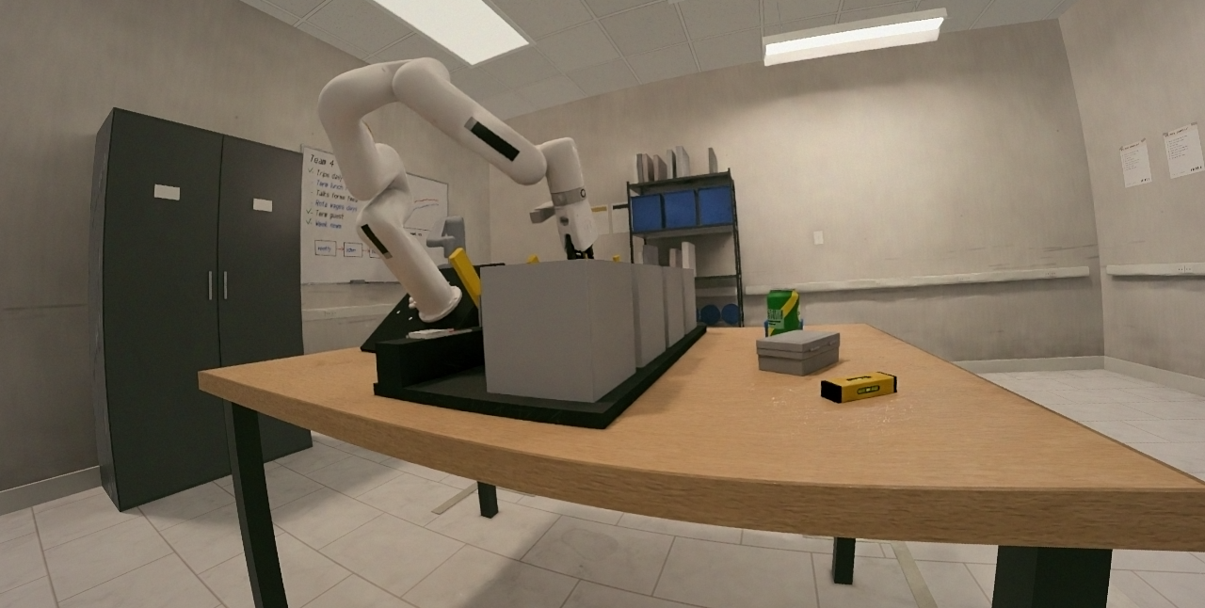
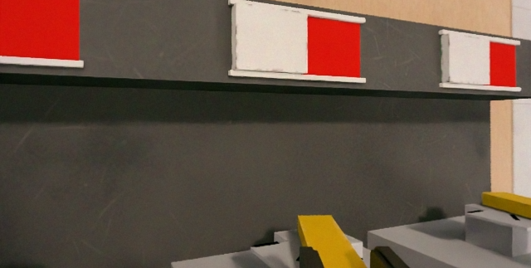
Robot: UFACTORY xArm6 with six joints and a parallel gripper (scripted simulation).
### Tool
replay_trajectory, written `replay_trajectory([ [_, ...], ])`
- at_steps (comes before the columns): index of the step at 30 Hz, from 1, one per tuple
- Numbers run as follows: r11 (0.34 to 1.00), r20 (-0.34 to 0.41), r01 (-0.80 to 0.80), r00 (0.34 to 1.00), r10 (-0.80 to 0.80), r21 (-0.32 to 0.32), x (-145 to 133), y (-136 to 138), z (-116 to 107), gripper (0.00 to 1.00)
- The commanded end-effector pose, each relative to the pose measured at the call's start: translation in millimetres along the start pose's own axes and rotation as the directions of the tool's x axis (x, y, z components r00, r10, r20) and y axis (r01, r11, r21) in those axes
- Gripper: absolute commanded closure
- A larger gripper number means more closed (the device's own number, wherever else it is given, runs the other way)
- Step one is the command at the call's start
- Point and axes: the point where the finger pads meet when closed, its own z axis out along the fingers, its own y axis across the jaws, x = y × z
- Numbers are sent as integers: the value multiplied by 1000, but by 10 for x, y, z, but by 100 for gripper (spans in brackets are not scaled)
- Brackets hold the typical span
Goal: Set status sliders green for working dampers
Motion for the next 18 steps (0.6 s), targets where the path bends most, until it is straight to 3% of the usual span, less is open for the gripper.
replay_trajectory([
  [1,999,2,1,1000,-1,-50,-12,-40,-12,81],
  [18,987,2,2,1000,-1,-161,-12,-151,0,81],
])
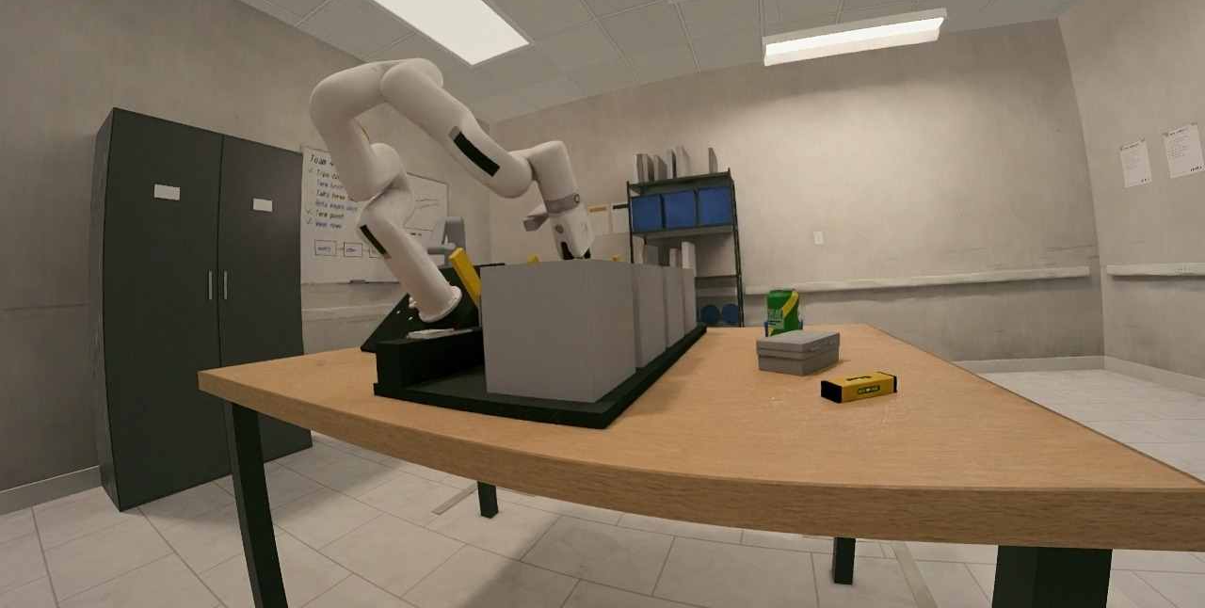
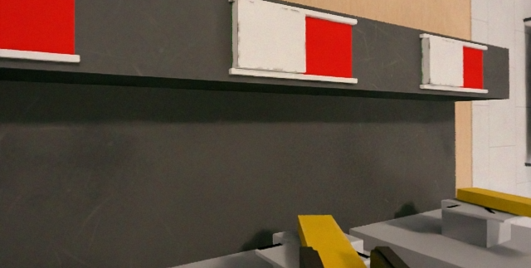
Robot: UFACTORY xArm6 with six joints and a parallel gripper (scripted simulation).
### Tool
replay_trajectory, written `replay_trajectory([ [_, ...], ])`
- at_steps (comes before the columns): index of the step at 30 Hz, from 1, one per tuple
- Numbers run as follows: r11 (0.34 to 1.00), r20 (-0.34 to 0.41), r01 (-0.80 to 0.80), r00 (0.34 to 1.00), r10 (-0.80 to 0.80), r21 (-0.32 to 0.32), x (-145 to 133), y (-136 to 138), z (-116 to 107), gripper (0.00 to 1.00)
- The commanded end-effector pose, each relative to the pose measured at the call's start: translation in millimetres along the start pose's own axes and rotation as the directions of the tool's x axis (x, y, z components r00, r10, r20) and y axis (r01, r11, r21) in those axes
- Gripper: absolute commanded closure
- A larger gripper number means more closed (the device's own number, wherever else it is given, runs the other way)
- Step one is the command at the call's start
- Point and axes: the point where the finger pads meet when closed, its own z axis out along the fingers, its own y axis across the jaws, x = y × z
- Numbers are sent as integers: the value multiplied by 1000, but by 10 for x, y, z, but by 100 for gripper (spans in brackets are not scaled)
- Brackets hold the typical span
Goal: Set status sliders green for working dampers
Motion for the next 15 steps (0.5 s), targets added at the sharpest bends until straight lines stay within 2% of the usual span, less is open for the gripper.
replay_trajectory([
  [1,999,1,2,1000,-2,-40,-11,-27,-11,81],
  [15,996,1,2,1000,-2,-88,-11,-76,-8,81],
])
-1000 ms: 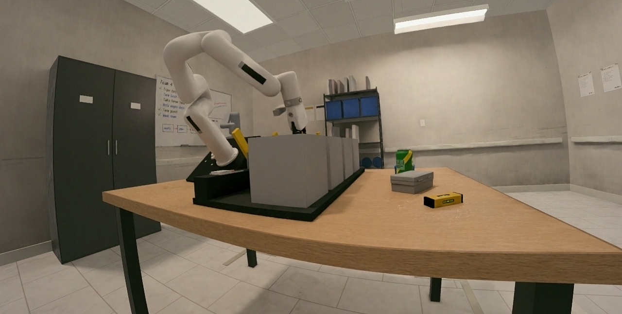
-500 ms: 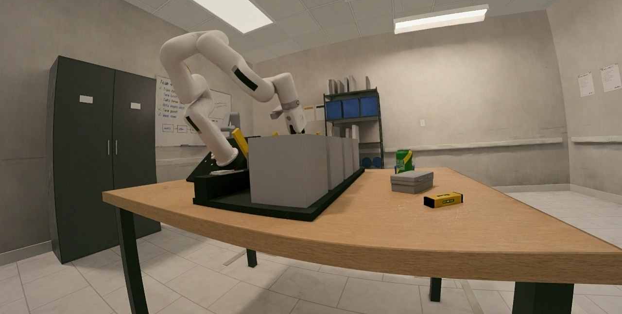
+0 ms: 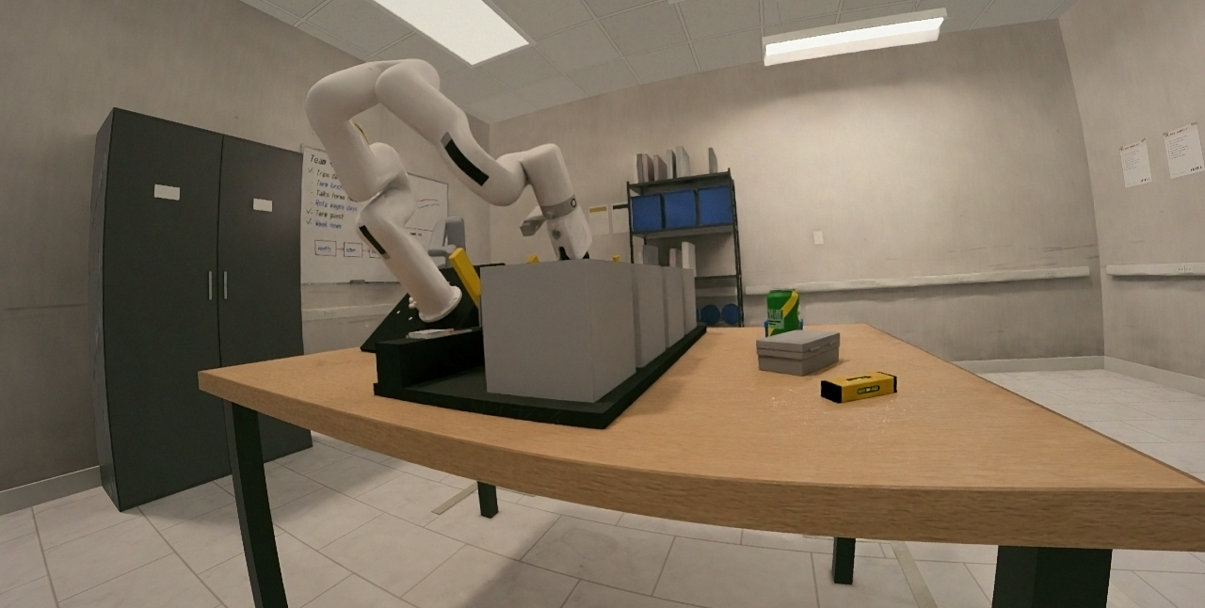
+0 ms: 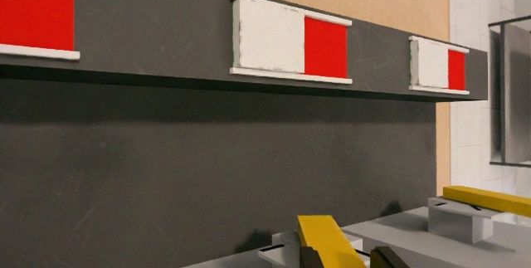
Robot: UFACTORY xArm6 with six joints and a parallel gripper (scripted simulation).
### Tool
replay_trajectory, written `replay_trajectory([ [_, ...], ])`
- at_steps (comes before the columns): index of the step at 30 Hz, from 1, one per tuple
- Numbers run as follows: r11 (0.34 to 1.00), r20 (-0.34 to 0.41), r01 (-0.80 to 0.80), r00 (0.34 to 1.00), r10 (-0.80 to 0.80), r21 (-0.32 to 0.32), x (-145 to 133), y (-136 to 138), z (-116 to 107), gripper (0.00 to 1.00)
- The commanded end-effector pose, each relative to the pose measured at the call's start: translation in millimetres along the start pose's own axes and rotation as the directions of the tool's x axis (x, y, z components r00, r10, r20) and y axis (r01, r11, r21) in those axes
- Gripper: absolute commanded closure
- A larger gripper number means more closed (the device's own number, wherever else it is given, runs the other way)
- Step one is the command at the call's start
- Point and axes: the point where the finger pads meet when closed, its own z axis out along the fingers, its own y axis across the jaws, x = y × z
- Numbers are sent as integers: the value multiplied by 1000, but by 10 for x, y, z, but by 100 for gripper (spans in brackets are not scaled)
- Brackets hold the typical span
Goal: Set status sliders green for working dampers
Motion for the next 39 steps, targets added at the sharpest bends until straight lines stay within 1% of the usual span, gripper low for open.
replay_trajectory([
  [1,1000,2,2,1000,-2,-18,-11,-7,-11,81],
  [9,1000,3,2,1000,-2,-29,-12,-17,-11,81],
  [31,1000,3,2,1000,-2,-30,-12,-19,-11,81],
  [32,1000,3,2,1000,-2,-30,-12,-19,-11,77],
  [34,1000,3,2,1000,-2,-30,-12,-19,-11,77],
  [35,1000,3,2,1000,-2,-30,-12,-19,-11,73],
  [37,1000,3,2,1000,-2,-30,-12,-19,-11,73],
  [38,1000,3,2,1000,-2,-30,-12,-19,-11,69],
  [39,1000,3,2,1000,-2,-30,-12,-19,-11,69],
])
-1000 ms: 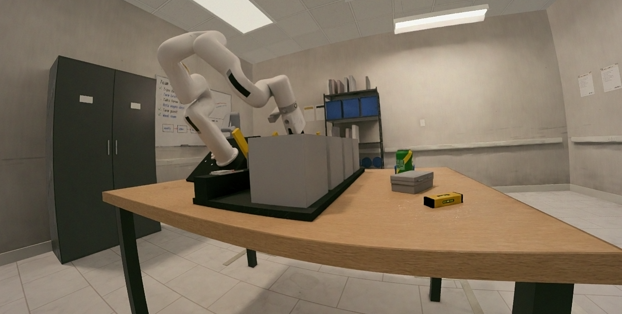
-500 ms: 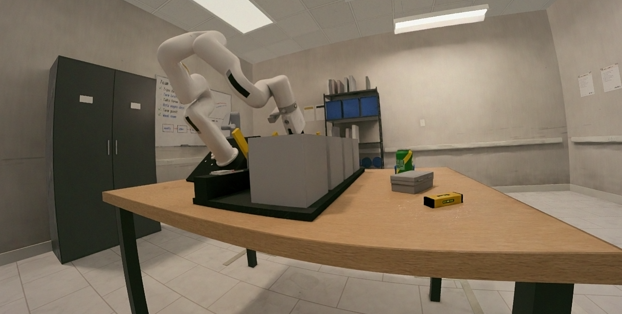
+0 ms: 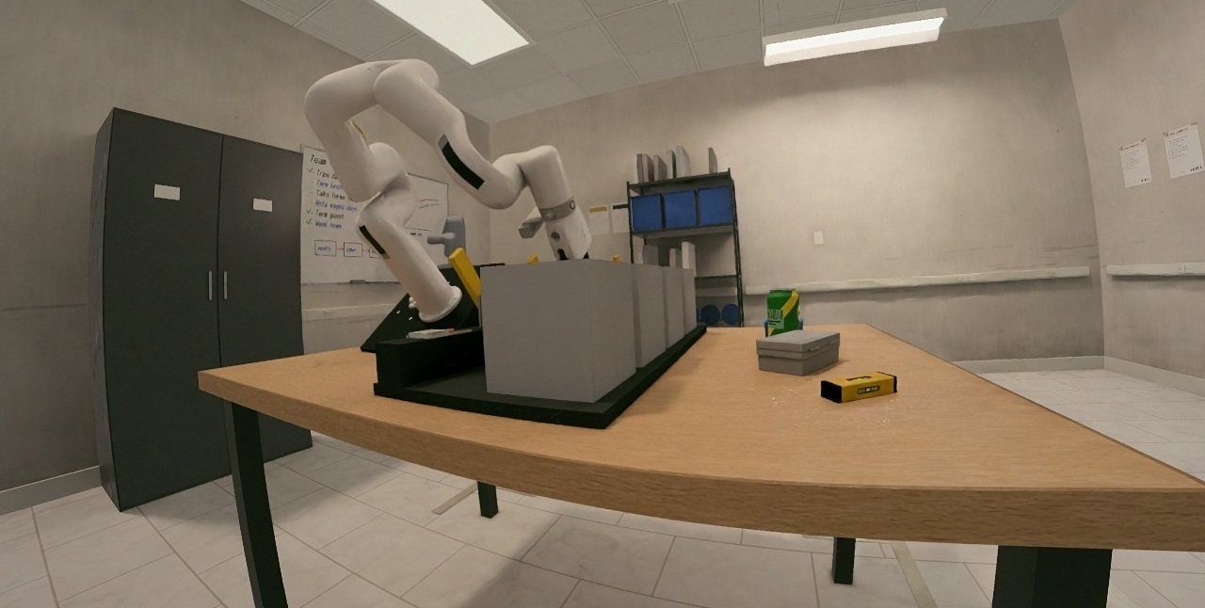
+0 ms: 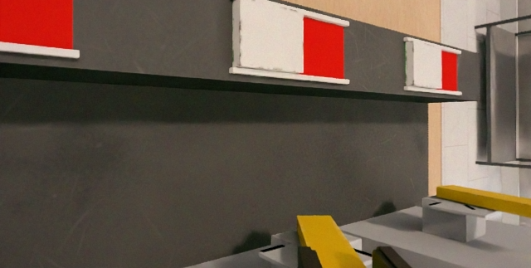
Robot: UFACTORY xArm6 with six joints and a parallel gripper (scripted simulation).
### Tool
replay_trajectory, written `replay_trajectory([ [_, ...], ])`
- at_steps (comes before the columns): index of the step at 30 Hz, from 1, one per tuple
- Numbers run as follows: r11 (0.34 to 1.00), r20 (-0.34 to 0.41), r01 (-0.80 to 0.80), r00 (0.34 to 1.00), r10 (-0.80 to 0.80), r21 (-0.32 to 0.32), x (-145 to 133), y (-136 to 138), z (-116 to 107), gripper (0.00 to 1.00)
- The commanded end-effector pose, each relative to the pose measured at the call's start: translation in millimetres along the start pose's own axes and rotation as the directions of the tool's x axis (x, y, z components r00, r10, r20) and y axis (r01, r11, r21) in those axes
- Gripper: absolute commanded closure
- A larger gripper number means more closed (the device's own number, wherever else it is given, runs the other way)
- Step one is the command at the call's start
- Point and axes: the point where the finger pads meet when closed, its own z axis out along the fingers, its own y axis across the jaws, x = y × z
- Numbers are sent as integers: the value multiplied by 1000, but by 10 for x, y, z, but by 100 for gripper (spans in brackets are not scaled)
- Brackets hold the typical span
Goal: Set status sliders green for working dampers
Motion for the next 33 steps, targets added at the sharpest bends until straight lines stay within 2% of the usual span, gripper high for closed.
replay_trajectory([
  [1,1000,3,1,1000,-1,-1,-12,5,-11,69],
  [2,1000,3,1,1000,-1,-1,-12,5,-11,65],
  [6,1000,3,1,1000,-1,-1,-12,5,-11,65],
  [7,1000,3,1,1000,-1,-1,-12,5,-11,61],
  [23,1000,3,1,1000,-1,-1,-12,5,-39,61],
  [33,1000,3,1,1000,-1,-1,-11,5,-325,61],
])
